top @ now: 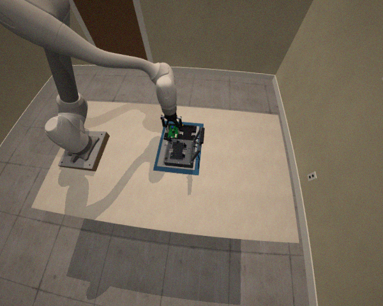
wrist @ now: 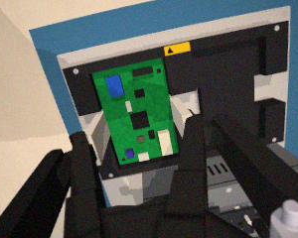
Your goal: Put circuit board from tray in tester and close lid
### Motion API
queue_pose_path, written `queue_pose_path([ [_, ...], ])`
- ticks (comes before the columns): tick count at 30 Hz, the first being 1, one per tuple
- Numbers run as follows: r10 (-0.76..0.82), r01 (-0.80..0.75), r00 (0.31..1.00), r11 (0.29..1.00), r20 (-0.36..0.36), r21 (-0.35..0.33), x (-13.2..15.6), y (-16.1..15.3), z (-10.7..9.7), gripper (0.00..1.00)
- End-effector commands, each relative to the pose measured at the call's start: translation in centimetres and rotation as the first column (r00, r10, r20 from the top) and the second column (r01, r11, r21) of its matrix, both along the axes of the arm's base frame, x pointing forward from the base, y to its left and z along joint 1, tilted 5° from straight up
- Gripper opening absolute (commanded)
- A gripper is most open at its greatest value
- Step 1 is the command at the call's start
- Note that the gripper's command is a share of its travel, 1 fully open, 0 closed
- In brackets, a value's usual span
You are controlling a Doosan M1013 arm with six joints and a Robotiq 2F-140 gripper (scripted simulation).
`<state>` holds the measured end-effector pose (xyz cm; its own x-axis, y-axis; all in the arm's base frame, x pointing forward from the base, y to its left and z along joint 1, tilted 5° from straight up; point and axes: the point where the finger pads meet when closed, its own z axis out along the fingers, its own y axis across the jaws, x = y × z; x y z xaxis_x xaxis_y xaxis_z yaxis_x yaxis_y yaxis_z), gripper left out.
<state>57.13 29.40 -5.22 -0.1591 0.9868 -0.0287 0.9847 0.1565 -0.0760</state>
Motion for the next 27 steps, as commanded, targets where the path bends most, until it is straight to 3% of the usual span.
queue_pose_path([
  [1,0.0,0.0,1.0,1.0,0.0,0.0,-0.01,0.0,0.0,0.47],
  [27,0.0,0.0,1.0,1.0,0.0,0.0,-0.01,0.0,0.0,0.46],
])
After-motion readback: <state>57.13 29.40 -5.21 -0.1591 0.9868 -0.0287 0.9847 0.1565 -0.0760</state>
